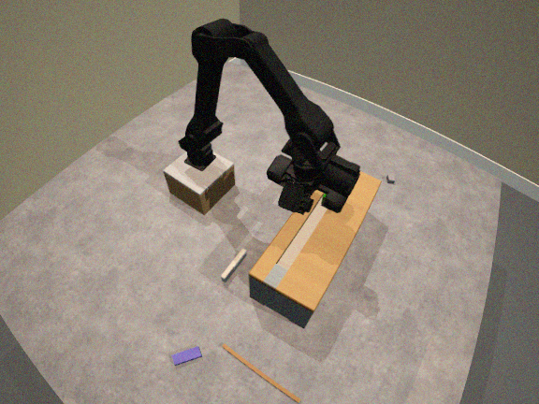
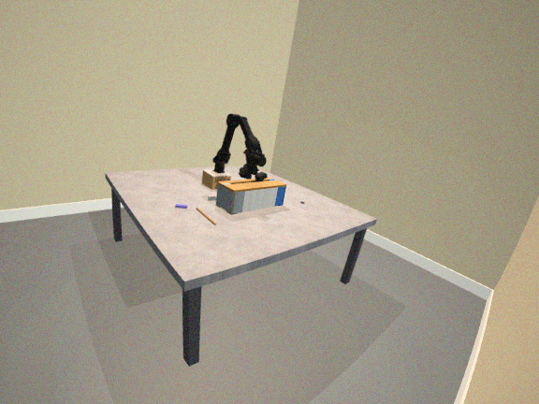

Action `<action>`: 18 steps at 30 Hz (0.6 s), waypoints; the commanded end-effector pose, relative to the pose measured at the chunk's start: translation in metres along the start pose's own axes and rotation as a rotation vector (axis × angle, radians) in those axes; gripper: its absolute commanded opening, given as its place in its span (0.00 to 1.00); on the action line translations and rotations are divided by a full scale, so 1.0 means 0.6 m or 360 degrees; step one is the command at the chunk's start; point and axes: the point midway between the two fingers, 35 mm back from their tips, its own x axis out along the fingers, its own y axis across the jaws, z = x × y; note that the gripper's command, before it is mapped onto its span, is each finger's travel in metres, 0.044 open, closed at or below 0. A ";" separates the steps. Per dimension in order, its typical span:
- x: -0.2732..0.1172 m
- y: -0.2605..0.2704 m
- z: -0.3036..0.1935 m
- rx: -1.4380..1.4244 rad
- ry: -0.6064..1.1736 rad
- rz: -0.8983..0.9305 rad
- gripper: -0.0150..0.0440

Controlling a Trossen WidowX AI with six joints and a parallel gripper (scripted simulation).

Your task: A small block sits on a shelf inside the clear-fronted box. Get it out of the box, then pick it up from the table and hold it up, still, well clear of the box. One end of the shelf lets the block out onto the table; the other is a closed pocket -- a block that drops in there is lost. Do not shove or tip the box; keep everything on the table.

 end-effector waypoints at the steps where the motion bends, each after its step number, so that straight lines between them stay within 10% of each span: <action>1: 0.006 -0.001 -0.020 0.0003 0.0007 0.0002 0.93; 18: 0.003 0.001 -0.089 0.0001 0.0014 0.0001 0.93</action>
